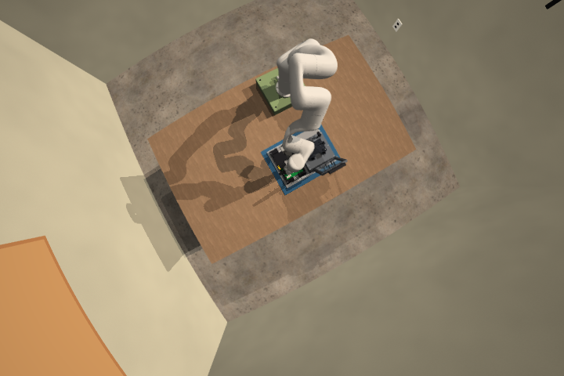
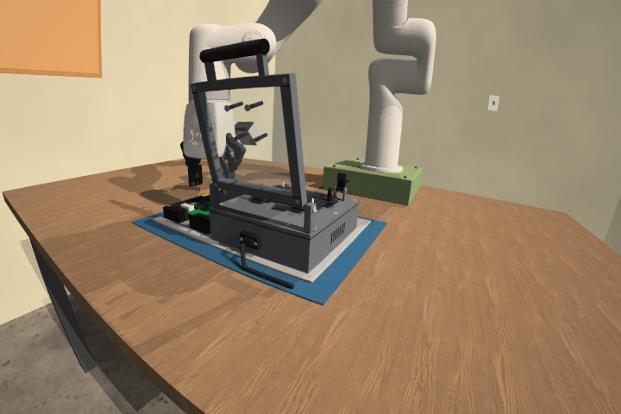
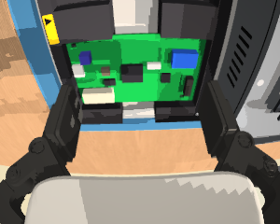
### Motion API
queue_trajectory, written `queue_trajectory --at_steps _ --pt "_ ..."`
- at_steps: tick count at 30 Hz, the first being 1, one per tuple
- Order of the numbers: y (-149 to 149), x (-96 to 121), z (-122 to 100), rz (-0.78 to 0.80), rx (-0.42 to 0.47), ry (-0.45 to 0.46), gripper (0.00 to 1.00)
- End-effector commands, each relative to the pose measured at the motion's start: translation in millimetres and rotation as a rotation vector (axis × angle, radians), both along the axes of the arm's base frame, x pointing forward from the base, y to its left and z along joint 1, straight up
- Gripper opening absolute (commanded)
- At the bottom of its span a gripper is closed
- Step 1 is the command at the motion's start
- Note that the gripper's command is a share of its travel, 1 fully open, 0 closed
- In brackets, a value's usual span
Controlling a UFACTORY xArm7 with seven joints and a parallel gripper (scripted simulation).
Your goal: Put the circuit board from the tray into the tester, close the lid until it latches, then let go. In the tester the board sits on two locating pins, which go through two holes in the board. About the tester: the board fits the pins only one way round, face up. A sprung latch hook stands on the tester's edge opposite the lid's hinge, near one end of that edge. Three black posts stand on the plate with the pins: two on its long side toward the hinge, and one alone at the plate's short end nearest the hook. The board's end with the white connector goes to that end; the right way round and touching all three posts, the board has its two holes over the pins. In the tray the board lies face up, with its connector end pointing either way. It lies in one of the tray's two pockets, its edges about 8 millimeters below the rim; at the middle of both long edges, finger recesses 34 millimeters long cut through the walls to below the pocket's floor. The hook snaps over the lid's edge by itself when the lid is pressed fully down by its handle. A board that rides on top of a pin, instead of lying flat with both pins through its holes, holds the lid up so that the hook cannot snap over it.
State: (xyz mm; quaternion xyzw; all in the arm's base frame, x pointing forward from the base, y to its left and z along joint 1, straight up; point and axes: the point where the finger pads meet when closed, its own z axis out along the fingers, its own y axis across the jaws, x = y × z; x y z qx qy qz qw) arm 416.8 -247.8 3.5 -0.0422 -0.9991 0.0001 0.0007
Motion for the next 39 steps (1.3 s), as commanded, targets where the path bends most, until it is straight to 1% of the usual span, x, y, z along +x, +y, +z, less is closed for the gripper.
queue_trajectory --at_steps 1,16,19,23,31,33,35,39 --pt "-2.0 7.5 1.3 -0.001 -0.001 -0.003 1.0" --pt "-2.2 9.9 1.3 -0.011 -0.001 -0.003 1.0" --pt "-2.2 9.9 1.3 -0.037 -0.001 -0.003 1.0" --pt "-2.2 9.9 1.3 -0.11 -0.001 -0.003 1.0" --pt "-2.2 9.9 1.3 -0.33 -0.001 -0.003 1.0" --pt "-2.2 9.9 1.3 -0.33 -0.001 -0.003 1.0" --pt "-2.2 9.9 1.3 -0.417 -0.001 -0.003 1.0" --pt "-2.2 9.9 1.3 -0.51 -0.001 -0.003 1.0"
